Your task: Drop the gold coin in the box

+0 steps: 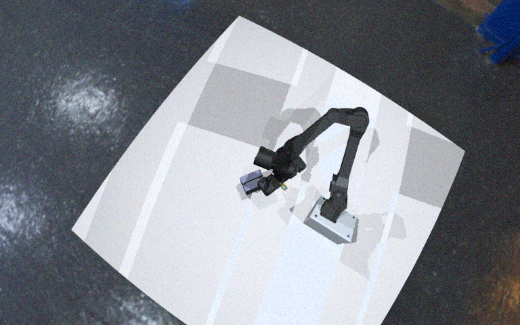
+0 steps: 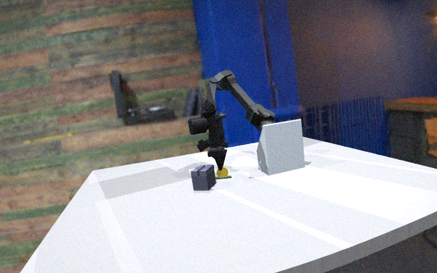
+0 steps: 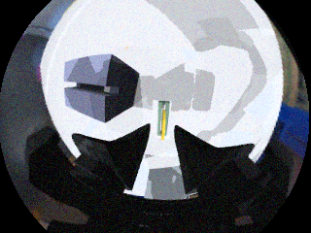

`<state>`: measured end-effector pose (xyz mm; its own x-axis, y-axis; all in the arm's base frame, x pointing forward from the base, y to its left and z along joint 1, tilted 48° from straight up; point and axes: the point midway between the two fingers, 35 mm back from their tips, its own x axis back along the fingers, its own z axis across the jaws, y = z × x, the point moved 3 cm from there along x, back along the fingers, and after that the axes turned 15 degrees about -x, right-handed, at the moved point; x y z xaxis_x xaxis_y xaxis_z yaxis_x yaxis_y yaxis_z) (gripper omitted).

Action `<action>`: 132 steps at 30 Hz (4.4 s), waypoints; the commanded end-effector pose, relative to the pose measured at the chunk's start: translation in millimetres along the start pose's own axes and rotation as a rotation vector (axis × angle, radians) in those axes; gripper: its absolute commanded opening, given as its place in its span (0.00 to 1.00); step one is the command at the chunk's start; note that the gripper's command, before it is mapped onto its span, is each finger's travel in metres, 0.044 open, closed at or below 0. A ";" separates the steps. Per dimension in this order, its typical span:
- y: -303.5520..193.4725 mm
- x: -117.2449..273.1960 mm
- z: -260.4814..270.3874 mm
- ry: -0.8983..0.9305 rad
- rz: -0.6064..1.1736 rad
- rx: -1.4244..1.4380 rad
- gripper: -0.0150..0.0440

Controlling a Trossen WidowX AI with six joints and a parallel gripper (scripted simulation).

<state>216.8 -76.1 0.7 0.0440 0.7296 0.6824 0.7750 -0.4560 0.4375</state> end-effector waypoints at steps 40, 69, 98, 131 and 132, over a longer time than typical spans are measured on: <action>-2.1 -15.7 0.7 -0.007 0.003 0.015 0.25; -2.3 54.8 1.7 -0.006 0.005 0.018 0.25; 0.8 66.3 1.0 -0.009 0.006 0.749 0.25; 13.5 69.0 24.4 -0.006 0.008 1.347 0.25; 14.3 69.2 26.8 -0.006 0.007 1.347 0.25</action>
<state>242.6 -21.2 41.8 0.0457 0.7347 0.6768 0.7895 0.3885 -0.4751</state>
